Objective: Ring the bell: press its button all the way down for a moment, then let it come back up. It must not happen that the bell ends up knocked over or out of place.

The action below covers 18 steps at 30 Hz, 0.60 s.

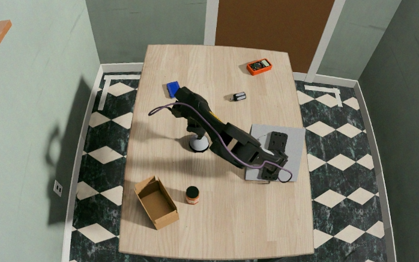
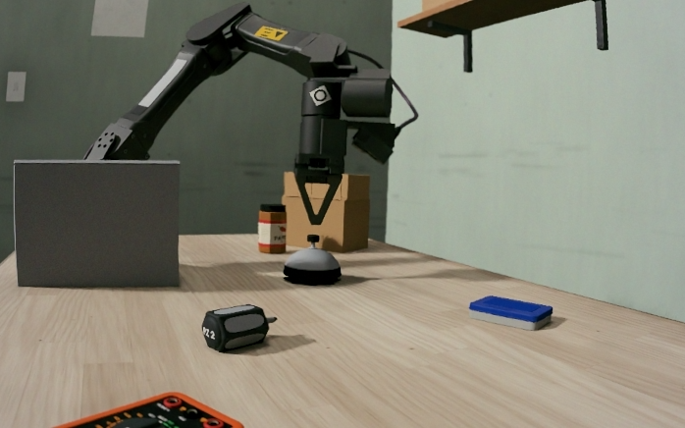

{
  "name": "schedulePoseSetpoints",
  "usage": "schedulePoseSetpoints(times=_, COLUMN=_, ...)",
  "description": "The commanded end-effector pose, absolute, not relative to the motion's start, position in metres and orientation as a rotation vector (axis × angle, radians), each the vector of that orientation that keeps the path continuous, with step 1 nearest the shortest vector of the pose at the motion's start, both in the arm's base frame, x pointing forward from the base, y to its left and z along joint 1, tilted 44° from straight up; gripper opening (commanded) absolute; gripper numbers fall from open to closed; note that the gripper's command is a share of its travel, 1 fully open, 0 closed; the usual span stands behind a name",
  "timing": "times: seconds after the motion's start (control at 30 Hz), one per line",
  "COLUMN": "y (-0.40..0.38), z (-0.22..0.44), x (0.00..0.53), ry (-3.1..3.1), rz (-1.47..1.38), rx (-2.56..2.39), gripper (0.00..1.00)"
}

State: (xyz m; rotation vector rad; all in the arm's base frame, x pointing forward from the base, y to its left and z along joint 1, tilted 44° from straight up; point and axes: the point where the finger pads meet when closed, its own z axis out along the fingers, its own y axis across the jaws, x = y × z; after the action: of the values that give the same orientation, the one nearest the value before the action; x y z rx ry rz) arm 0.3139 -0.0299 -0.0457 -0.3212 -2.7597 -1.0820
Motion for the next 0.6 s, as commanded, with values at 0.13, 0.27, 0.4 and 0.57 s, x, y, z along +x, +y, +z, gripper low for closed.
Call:
schedulePoseSetpoints(times=0.13, y=-0.055, z=-0.022, x=0.319, ry=-2.795, rz=-1.077, rx=-0.327, gripper=0.0)
schedulePoseSetpoints(times=0.27, y=-0.062, z=-0.013, x=0.32, ry=-2.799, rz=-1.076, rx=-0.326, gripper=0.0)
schedulePoseSetpoints(times=0.4, y=-0.068, z=-0.006, x=0.32, ry=-2.803, rz=-1.074, rx=-0.325, gripper=0.0)
schedulePoseSetpoints(times=0.57, y=-0.072, z=-0.002, x=0.32, ry=-2.803, rz=-1.074, rx=-0.325, gripper=0.0)
